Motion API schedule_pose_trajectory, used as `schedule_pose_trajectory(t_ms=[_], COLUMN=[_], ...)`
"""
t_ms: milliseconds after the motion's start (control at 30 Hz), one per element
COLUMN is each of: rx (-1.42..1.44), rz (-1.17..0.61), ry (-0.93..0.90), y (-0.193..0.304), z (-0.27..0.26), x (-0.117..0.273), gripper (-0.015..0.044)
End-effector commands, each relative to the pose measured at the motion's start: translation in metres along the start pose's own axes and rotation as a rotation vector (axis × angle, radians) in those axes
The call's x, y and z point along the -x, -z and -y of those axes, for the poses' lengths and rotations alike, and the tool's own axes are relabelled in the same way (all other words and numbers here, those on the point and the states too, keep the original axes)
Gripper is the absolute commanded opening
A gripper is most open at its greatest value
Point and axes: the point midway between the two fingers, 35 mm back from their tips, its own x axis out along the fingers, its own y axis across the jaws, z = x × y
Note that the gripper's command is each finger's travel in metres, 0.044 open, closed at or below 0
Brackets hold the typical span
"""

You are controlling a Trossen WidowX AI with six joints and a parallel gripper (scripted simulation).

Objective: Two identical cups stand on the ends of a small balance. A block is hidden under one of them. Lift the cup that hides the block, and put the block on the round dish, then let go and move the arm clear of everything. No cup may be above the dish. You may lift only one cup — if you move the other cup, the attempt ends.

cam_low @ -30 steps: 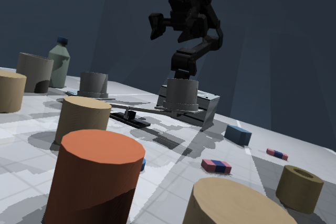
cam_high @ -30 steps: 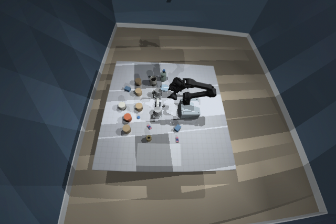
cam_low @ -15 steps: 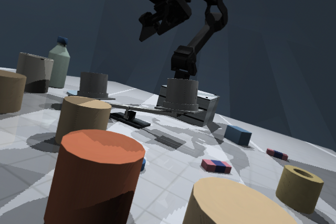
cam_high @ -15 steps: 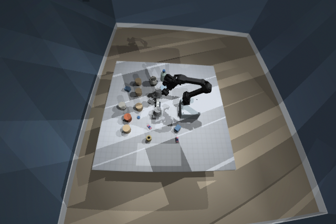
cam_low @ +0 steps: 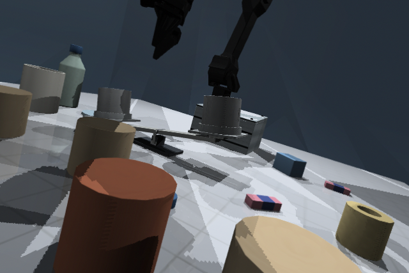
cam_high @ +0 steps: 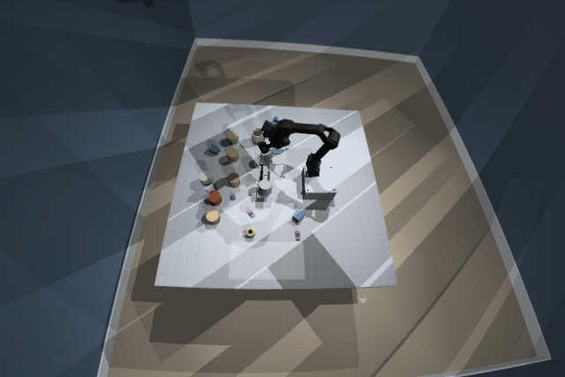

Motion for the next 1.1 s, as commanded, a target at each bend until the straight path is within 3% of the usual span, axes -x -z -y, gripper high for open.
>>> schedule_pose_trajectory(t_ms=[0,467,1067], rx=[-0.128,-0.534,-0.539], rz=[-0.029,-0.122,-0.124], ry=[0.051,0.231,0.234], y=[-0.015,-0.054,-0.051], z=[0.001,0.018,0.022], x=[-0.014,-0.077,-0.098], gripper=[0.0440,0.0440,0.0440])
